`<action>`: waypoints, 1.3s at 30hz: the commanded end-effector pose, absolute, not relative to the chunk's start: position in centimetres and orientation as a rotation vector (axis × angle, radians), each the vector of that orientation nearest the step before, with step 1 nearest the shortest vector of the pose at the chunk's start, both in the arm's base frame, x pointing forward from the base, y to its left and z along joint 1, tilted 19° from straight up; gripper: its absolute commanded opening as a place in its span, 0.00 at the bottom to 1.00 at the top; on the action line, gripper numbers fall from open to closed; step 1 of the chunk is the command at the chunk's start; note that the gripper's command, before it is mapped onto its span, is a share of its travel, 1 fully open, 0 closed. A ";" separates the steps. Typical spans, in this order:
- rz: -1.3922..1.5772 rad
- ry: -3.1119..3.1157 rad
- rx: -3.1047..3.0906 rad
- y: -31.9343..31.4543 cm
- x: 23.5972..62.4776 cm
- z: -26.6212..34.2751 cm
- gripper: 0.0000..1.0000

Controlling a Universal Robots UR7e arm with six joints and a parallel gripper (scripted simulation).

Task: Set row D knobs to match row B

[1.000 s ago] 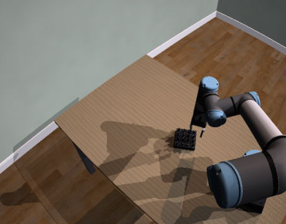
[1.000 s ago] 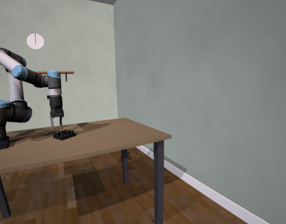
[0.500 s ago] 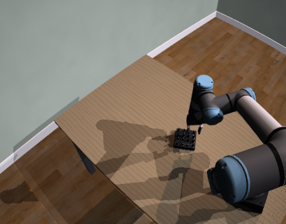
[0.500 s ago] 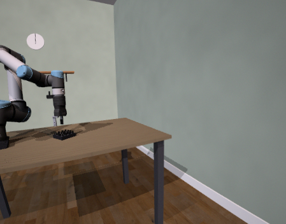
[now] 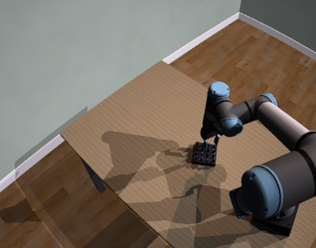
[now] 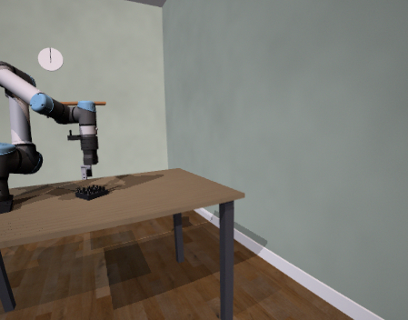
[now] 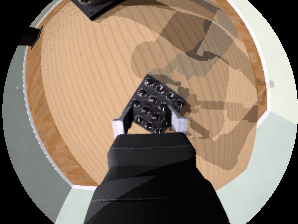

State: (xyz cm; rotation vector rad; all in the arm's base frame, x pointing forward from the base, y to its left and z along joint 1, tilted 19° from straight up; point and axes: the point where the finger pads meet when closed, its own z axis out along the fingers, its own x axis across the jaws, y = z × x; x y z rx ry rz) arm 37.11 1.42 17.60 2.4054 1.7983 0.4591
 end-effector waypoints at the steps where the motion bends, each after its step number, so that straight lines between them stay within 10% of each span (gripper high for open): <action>1: 0.448 1.968 2.242 1.6 37.7 17.9 1.00; 39: 0.343 2.587 1.274 3.6 41.8 19.3 1.00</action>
